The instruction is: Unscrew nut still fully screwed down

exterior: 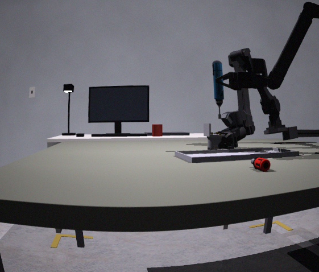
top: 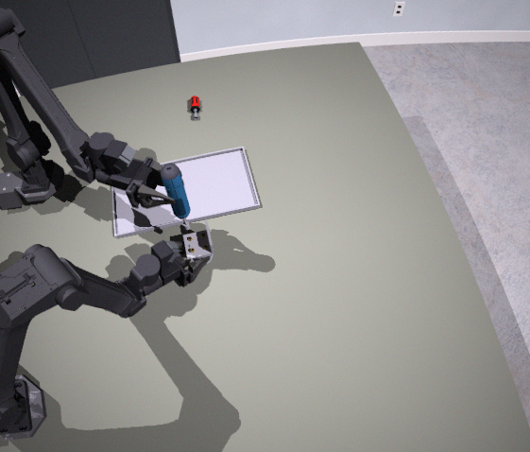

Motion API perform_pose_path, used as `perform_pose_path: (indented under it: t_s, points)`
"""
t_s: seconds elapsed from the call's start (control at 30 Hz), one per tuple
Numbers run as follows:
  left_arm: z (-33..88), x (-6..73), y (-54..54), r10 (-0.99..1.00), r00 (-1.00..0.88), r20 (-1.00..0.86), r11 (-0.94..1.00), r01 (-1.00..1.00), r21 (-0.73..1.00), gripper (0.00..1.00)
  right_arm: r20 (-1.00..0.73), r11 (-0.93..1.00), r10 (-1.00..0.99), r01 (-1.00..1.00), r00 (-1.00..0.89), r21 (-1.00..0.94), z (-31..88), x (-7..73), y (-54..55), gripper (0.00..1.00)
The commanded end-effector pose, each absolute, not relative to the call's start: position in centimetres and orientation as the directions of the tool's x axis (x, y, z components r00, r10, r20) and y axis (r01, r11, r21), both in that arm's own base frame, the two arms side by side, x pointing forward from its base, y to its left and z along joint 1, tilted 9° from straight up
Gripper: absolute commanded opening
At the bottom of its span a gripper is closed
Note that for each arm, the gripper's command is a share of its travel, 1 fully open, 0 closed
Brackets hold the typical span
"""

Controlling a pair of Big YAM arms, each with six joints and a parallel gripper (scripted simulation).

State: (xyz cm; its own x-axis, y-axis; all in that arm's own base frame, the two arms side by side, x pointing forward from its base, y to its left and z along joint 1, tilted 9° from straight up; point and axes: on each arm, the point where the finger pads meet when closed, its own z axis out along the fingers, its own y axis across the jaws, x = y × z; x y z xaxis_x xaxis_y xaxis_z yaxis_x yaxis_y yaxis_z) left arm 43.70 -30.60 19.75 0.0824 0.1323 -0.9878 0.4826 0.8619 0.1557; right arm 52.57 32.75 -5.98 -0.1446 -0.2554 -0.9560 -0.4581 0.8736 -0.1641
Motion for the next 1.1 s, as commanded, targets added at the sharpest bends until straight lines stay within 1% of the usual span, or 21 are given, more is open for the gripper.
perform_pose_path:
  t_s: [0.0, 0.1, 0.27, 0.37, 1.07]
  points:
    - [20.9, 43.4, -31.7, 0.09, 0.12, -0.989, 0.857, 0.496, 0.138, 0.42, -0.947, 0.878, -0.269, -0.449, -0.176, -0.166, -7.3, 52.8, 31.6, 0.59]
    - [23.1, 43.7, -31.9, 0.058, 0.159, -0.986, 0.861, 0.492, 0.13, 0.42, -0.947, 0.878, -0.269, -0.449, -0.176, -0.166, -7.3, 52.8, 31.6, 0.59]
    - [19.6, 43.7, -31.1, 0.095, 0.113, -0.989, 0.86, 0.491, 0.139, 0.42, -0.947, 0.878, -0.269, -0.449, -0.176, -0.166, -7.3, 52.8, 31.6, 0.59]
    - [22.8, 44.2, -31.5, 0.055, 0.164, -0.985, 0.866, 0.483, 0.129, 0.42, -0.947, 0.878, -0.269, -0.449, -0.176, -0.166, -7.3, 52.8, 31.6, 0.59]
    - [21.7, 44.2, -31.0, 0.066, 0.15, -0.986, 0.869, 0.477, 0.131, 0.42, -0.947, 0.878, -0.269, -0.449, -0.176, -0.166, -7.3, 52.8, 31.6, 0.59]
